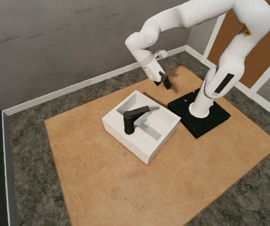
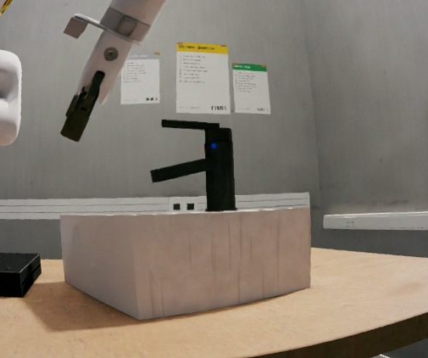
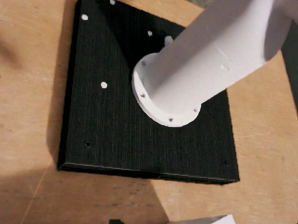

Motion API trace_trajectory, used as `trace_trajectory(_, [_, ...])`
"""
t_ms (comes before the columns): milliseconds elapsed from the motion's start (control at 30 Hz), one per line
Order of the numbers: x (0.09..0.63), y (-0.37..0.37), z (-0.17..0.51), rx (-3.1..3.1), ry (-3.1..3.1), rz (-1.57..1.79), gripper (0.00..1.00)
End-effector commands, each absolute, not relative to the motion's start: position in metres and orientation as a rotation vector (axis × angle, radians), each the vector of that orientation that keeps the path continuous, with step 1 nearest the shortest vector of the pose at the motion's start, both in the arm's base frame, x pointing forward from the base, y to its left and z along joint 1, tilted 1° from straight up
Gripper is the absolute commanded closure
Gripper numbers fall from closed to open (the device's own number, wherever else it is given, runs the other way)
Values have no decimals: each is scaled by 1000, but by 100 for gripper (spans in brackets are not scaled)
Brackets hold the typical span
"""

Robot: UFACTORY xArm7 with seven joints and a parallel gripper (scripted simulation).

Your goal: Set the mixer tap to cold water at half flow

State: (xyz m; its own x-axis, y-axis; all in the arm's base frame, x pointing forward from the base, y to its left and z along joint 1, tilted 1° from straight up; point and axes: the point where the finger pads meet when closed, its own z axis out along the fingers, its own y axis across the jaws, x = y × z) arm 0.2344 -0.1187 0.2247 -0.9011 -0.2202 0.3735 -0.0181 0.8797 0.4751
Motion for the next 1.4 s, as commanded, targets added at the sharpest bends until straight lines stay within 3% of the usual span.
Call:
trace_trajectory(0, [235, -119, 226, 175, -2628, -655, 0])
trace_trajectory(600, [237, -119, 226, 170, -2633, -644, 0])
trace_trajectory(1000, [346, -76, 277, -118, -2916, -167, 0])
trace_trajectory(1367, [403, -20, 321, -316, -3109, 3, 0])
